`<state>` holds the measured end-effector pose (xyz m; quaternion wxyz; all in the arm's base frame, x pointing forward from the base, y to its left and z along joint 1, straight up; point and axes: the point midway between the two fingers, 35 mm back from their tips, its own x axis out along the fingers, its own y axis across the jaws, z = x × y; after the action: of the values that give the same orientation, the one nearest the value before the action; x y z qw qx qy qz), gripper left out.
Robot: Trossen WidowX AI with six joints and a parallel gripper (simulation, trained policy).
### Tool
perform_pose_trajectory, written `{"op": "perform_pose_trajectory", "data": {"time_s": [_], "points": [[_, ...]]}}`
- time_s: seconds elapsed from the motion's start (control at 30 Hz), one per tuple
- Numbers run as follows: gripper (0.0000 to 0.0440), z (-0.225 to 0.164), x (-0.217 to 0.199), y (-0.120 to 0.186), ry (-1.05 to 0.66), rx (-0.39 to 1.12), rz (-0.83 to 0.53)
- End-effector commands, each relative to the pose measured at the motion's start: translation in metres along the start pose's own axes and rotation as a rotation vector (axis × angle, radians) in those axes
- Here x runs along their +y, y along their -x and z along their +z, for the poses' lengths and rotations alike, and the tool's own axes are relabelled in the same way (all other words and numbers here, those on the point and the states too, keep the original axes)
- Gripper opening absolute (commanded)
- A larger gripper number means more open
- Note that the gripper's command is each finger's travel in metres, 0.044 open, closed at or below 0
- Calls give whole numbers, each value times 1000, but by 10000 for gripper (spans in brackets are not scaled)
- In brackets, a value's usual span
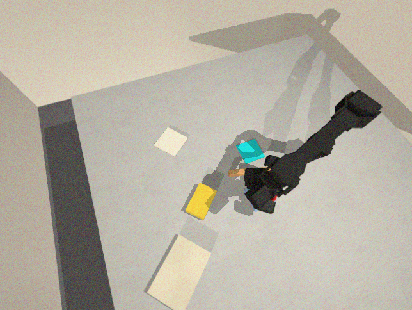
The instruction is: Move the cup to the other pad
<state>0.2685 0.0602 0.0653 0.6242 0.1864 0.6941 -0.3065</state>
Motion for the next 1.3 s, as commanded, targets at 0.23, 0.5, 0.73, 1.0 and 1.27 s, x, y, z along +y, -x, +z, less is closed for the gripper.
{"op": "perform_pose_trajectory", "data": {"time_s": [0.23,0.5,0.73,1.0,1.27], "points": [[0,-3,-13,-2,-12,13,-33],[0,-4,-20,11,-47,11,-15],[0,-5,-32,29,-95,11,14],[0,0,-46,51,-164,-2,61],[0,12,-59,63,-237,-25,108]]}}
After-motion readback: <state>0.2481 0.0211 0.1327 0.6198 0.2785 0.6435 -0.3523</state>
